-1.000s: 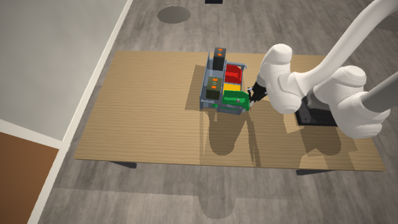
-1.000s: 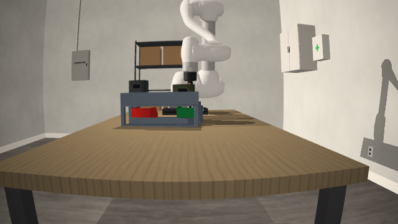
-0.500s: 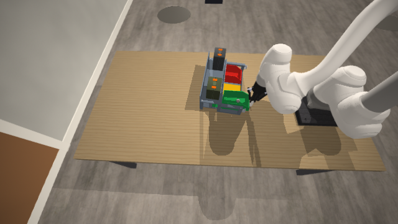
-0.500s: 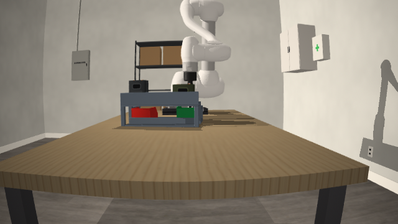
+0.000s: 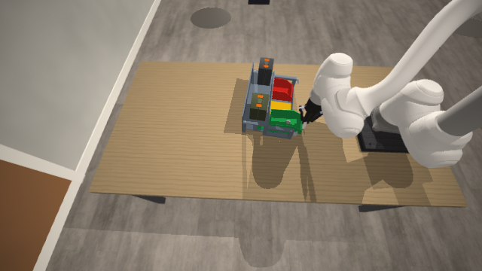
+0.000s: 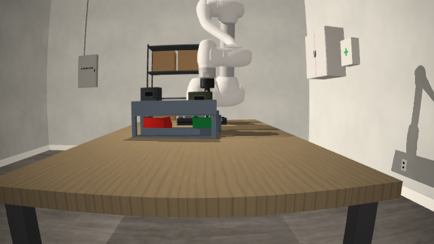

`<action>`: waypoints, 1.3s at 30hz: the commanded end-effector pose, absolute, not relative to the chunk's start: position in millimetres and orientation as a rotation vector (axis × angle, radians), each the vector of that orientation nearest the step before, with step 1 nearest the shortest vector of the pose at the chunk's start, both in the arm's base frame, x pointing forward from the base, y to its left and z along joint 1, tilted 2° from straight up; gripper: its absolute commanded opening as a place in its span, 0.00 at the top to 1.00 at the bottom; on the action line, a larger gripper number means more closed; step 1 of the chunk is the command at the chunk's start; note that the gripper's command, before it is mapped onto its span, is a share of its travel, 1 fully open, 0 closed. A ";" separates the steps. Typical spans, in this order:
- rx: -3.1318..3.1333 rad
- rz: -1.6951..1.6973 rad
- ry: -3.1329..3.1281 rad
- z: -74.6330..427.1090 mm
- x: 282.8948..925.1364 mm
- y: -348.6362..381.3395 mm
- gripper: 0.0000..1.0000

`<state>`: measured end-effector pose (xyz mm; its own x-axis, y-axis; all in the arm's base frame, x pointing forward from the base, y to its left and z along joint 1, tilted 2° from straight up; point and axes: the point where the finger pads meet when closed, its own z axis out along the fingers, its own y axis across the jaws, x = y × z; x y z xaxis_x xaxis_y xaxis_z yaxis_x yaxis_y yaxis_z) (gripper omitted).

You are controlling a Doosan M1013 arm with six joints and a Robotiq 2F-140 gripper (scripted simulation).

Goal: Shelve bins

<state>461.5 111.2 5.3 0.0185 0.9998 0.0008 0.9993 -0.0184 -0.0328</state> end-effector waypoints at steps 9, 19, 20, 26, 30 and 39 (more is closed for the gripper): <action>-2.225 0.035 -2.184 5.2 464.3 111.2 0.90; -2.225 0.035 -2.184 5.1 469.1 111.1 0.90; -2.225 0.035 -2.184 5.1 469.6 111.1 0.90; -2.225 0.035 -2.184 5.0 471.9 111.0 0.90; -2.225 0.035 -2.184 4.9 474.4 111.0 0.90; -2.225 0.035 -2.184 4.7 480.4 110.9 0.90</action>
